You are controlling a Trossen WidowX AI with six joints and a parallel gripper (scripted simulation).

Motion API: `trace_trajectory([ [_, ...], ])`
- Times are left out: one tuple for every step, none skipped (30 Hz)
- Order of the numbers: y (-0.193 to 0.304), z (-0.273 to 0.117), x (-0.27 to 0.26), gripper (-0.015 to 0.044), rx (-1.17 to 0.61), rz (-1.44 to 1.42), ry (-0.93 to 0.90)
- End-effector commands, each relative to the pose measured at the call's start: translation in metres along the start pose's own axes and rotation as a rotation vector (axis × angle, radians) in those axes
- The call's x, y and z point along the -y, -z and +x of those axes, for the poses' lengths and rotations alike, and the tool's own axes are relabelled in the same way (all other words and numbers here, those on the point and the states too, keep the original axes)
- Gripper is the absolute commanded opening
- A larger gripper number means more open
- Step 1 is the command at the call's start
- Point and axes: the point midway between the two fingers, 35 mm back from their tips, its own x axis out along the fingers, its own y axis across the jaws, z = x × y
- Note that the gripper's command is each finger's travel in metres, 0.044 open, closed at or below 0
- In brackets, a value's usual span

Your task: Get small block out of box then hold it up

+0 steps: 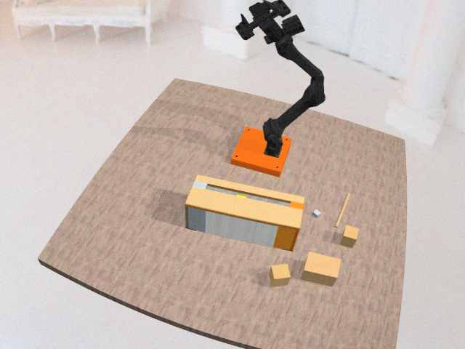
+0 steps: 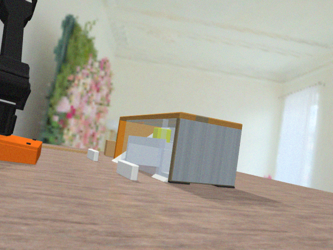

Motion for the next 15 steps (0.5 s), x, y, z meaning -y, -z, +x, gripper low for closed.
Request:
trace_trajectory([
  [-0.005,0.013,0.071,0.0400,0.003,0.072,0.194],
  [-0.004,0.015,0.089,0.0400,-0.005,0.094,0.243],
  [-0.002,0.017,0.106,0.0400,-0.015,0.115,0.292],
  [0.001,0.018,0.123,0.0400,-0.026,0.135,0.340],
  [0.004,0.018,0.139,0.0400,-0.038,0.154,0.388],
  [0.009,0.018,0.156,0.0400,-0.052,0.173,0.437],
  [0.015,0.018,0.172,0.0400,-0.068,0.196,0.481],
  [0.021,0.018,0.186,0.0400,-0.084,0.216,0.519],
  [0.028,0.017,0.199,0.0400,-0.100,0.235,0.557],
  [0.035,0.016,0.212,0.0400,-0.117,0.253,0.594],
  [0.042,0.015,0.223,0.0400,-0.134,0.269,0.630],
  [0.048,0.014,0.233,0.0400,-0.149,0.281,0.659],
  [0.053,0.012,0.240,0.0400,-0.160,0.290,0.682],
  [0.058,0.010,0.248,0.0400,-0.173,0.299,0.709],
  [0.065,0.008,0.257,0.0400,-0.189,0.308,0.742],
])
